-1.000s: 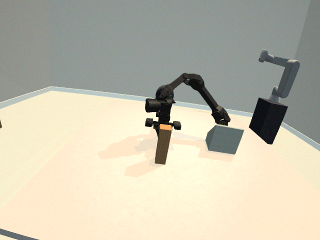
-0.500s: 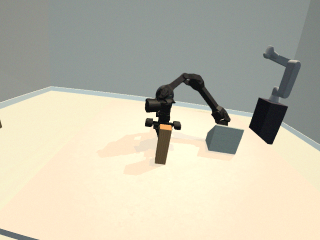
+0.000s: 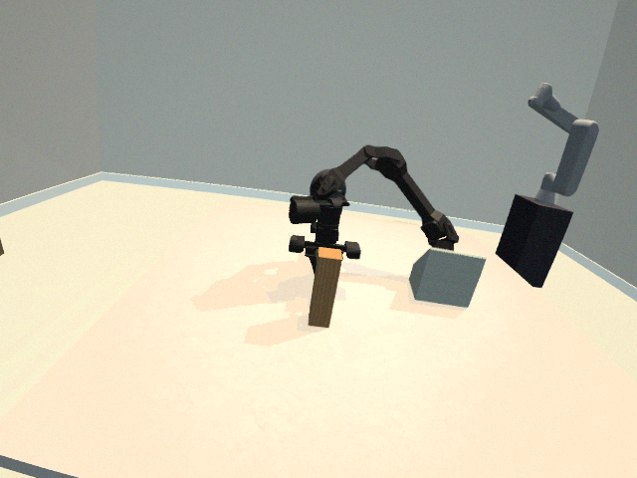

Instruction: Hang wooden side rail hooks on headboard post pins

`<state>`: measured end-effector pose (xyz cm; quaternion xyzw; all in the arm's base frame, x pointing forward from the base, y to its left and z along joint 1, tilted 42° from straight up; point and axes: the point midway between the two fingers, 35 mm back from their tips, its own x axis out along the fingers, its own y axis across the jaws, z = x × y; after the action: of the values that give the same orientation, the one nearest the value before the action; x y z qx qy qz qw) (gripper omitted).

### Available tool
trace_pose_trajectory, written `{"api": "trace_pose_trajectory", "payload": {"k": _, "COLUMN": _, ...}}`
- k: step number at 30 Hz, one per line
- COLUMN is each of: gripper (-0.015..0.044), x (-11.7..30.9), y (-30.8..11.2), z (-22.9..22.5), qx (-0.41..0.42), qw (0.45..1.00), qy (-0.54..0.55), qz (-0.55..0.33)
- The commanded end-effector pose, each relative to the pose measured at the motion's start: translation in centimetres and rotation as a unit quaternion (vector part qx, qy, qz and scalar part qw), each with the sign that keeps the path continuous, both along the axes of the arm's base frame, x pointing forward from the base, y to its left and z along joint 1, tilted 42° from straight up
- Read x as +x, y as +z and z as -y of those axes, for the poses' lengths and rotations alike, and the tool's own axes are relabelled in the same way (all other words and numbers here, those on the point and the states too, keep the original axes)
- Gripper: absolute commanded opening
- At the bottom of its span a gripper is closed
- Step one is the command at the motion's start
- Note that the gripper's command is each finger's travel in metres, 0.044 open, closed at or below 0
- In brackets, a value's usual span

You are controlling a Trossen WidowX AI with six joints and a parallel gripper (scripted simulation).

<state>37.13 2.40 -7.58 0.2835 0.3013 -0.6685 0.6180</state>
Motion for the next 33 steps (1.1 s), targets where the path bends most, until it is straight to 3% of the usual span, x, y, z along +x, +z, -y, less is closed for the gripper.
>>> {"api": "trace_pose_trajectory", "payload": {"k": 1, "gripper": 0.0, "x": -0.03, "y": -0.05, "z": -0.53, "qx": 0.001, "qw": 1.0, "qy": 0.005, "qz": 0.003}}
{"api": "trace_pose_trajectory", "payload": {"k": 33, "gripper": 0.0, "x": 0.12, "y": -0.11, "z": -0.82, "qx": 0.001, "qw": 1.0, "qy": 0.005, "qz": 0.003}}
